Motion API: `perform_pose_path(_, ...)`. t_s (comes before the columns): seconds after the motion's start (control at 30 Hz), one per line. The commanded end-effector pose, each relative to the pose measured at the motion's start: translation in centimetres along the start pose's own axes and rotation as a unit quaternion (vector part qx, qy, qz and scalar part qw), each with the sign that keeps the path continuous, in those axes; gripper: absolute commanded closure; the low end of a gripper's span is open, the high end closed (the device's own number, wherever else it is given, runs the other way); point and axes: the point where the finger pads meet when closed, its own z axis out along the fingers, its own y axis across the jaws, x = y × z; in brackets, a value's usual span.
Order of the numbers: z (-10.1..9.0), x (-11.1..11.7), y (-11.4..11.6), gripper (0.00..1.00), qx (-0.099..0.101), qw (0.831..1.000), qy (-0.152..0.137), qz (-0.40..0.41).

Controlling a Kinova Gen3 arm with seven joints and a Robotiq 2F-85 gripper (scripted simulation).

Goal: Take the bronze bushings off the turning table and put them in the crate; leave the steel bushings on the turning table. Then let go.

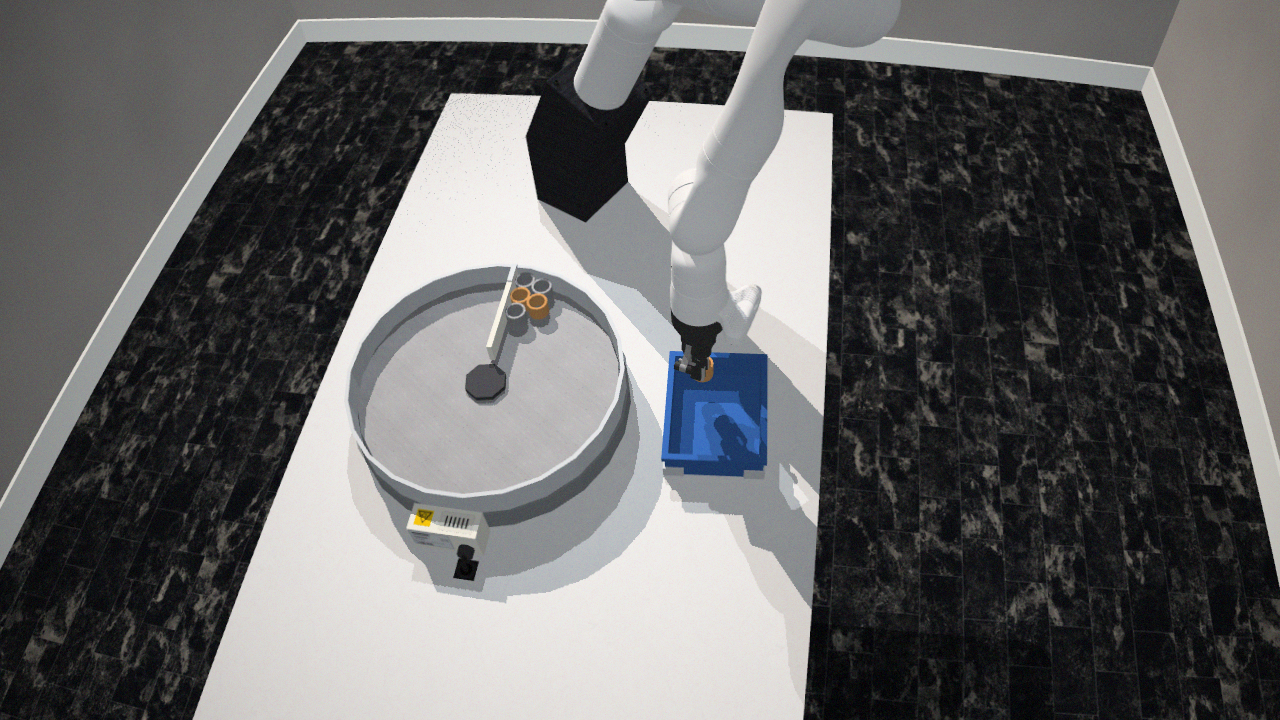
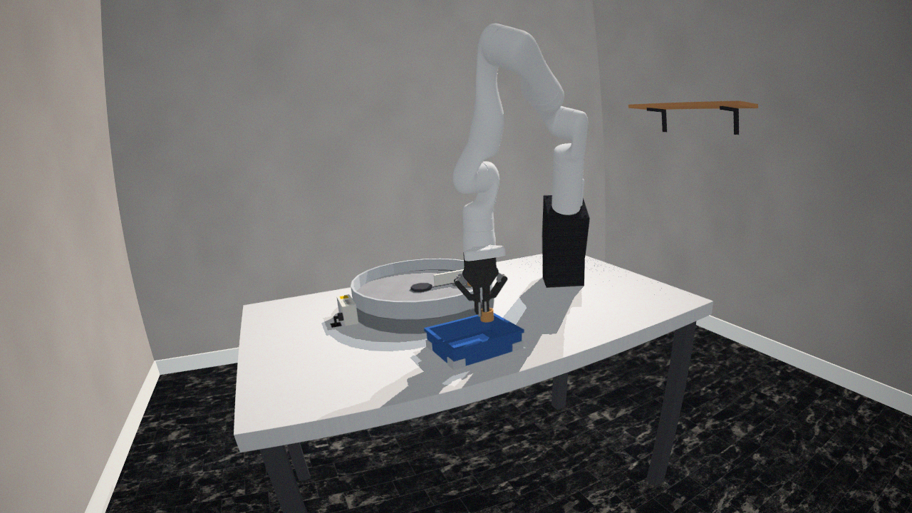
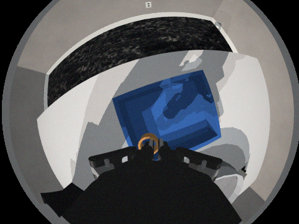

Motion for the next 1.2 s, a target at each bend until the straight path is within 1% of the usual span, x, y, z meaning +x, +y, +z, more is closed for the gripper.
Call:
perform_pose_path(0.0, 0.1, -0.1, -0.1, 1.0, 0.001, 1.0, -0.001, 0.0)
perform_pose_path(0.27, 0.1, -0.1, -0.1, 1.0, 0.001, 1.0, -0.001, 0.0)
perform_pose_path(0.43, 1.0, -0.1, -0.1, 1.0, 0.001, 1.0, -0.001, 0.0)
perform_pose_path(0.83, 1.0, -0.1, -0.1, 1.0, 0.001, 1.0, -0.001, 0.0)
perform_pose_path(1.0, 1.8, -0.1, -0.1, 1.0, 0.001, 1.0, -0.001, 0.0)
perform_pose_path(1.17, 1.8, -0.1, -0.1, 1.0, 0.001, 1.0, -0.001, 0.0)
